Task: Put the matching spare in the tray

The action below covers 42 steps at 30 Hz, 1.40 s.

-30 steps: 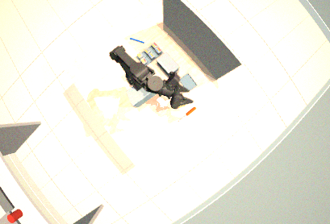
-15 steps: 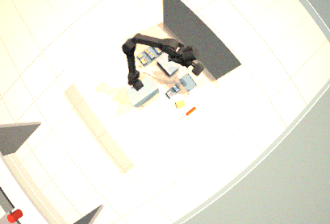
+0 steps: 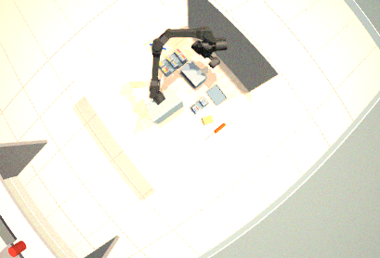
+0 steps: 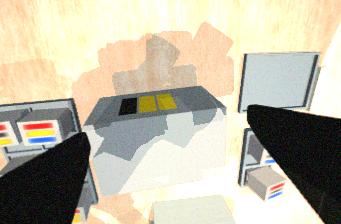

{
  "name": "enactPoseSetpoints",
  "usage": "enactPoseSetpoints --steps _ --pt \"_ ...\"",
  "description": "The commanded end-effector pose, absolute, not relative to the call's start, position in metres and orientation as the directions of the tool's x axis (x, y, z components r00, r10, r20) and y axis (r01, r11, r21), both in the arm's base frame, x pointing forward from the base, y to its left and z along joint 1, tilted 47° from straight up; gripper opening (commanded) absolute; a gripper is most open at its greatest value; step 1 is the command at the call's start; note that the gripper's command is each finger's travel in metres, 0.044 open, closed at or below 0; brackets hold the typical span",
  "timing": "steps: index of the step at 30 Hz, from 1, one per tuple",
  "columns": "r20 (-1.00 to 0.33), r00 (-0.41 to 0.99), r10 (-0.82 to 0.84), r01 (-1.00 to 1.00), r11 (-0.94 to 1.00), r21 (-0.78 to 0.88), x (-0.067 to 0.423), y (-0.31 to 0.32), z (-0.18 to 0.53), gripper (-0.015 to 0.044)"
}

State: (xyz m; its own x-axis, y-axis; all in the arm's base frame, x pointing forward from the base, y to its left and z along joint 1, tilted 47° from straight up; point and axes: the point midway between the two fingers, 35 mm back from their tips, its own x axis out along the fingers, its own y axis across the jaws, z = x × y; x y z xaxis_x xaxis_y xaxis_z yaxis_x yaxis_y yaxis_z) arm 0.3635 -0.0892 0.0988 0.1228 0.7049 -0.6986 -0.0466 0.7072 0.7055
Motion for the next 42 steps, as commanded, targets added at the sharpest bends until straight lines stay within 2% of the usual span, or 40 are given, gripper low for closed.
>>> enactPoseSetpoints --steps 1,18,25,32,37,42 --pt "-0.688 0.106 0.718 -0.012 0.693 0.721 0.361 -0.087 0.1 0.044" --pt "-0.688 0.106 0.717 -0.022 0.694 0.72 0.361 -0.085 0.102 0.044" --pt "-0.705 0.103 0.702 -0.406 0.677 0.614 0.329 -0.016 0.151 0.044" --pt "-0.707 0.105 0.7 -0.76 0.515 0.397 0.27 0.05 0.183 0.044" --pt "-0.697 0.105 0.71 -0.924 0.328 0.195 0.22 0.086 0.19 0.044" --pt "-0.681 0.102 0.725 -0.99 0.141 0.002 0.175 0.108 0.186 0.044"
